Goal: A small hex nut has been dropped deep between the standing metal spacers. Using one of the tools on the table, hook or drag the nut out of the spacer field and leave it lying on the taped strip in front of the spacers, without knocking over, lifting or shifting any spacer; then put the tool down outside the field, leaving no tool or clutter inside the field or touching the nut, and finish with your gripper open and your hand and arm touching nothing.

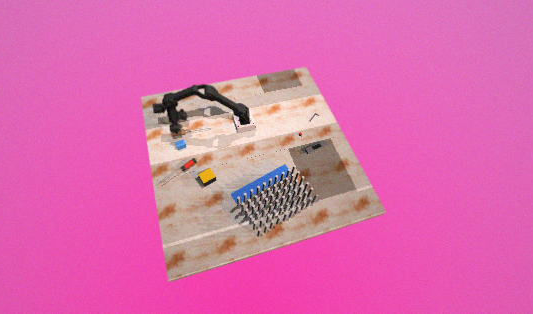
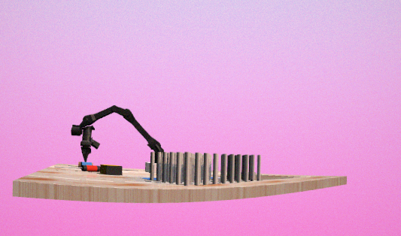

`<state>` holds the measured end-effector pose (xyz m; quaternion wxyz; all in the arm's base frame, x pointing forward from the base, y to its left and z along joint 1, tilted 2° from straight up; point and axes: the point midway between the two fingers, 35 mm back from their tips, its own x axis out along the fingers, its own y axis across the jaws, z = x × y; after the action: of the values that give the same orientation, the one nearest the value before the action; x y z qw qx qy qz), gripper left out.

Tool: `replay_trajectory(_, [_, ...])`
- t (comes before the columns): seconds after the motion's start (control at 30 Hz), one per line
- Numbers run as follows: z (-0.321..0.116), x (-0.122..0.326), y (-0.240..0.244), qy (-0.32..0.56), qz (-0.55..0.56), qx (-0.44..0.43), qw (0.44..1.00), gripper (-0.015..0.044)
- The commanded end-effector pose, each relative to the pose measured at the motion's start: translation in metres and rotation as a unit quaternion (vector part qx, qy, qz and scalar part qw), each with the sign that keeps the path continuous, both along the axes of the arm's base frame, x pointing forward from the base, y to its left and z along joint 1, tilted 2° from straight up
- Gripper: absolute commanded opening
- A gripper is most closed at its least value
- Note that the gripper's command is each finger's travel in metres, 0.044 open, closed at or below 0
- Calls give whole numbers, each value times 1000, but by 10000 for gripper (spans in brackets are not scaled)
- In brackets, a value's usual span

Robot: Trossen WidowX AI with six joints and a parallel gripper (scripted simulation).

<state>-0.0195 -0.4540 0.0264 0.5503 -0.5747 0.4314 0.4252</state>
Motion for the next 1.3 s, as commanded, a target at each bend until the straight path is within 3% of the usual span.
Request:
replay_trajectory(0.0, [-8, 1, 1, -2, -2, 3, 1000, 280])
replay_trajectory(0.53, [-31, 1, 2, -2, -2, 3, 1000, 280])
replay_trajectory(0.63, [-31, 1, 2, -2, -2, 3, 1000, 201])
replay_trajectory(0.9, [-31, 1, 2, -2, -2, 3, 1000, 148])
replay_trajectory(1.1, [3, 0, 2, -2, -1, 3, 1000, 0])
replay_trajectory(1.27, [29, -1, 4, -1, 0, 3, 1000, 0])
